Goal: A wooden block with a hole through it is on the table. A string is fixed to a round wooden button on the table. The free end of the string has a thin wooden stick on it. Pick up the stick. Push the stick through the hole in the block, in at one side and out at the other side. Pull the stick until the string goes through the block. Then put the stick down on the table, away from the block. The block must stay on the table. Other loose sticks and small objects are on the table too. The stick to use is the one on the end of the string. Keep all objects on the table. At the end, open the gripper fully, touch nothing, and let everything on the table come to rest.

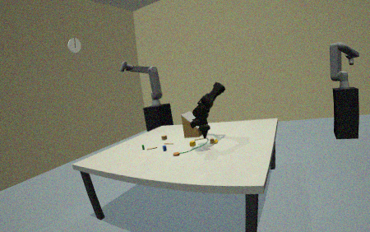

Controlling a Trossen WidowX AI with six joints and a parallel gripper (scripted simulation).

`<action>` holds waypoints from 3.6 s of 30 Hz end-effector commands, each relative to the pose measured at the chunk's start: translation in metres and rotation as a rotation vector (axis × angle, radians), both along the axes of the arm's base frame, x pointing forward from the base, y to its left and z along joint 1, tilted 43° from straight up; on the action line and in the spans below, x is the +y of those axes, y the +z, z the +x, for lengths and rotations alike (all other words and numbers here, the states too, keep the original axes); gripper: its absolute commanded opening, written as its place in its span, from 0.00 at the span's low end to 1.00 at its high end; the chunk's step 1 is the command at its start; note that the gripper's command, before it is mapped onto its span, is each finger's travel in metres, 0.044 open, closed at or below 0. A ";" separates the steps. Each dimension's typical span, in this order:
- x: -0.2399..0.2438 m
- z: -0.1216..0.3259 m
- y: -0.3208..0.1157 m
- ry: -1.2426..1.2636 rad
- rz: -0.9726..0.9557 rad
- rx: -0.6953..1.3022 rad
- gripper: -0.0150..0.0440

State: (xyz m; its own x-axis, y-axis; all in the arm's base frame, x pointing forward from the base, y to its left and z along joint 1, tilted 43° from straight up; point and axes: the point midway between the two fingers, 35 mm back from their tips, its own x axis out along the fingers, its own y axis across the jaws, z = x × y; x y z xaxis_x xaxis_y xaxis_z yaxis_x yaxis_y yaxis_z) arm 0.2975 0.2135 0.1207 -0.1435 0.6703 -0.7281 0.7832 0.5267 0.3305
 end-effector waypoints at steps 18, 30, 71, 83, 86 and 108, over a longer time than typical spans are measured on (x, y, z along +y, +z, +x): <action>0.006 0.014 0.001 -0.386 -0.072 0.352 0.25; 0.016 0.013 0.011 -0.386 -0.073 0.351 0.25; 0.053 0.006 0.048 -0.384 -0.068 0.350 0.25; 0.059 0.004 0.054 -0.384 -0.064 0.353 0.25; 0.060 0.002 0.052 -0.384 -0.064 0.353 0.25; 0.062 -0.017 0.032 -0.384 -0.066 0.353 0.25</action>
State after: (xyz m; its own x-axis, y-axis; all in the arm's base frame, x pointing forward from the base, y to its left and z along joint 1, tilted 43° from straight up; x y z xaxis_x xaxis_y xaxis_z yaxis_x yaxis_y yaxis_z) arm 0.2842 0.2769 0.1555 -0.1433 0.6810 -0.7181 0.9809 0.1940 -0.0117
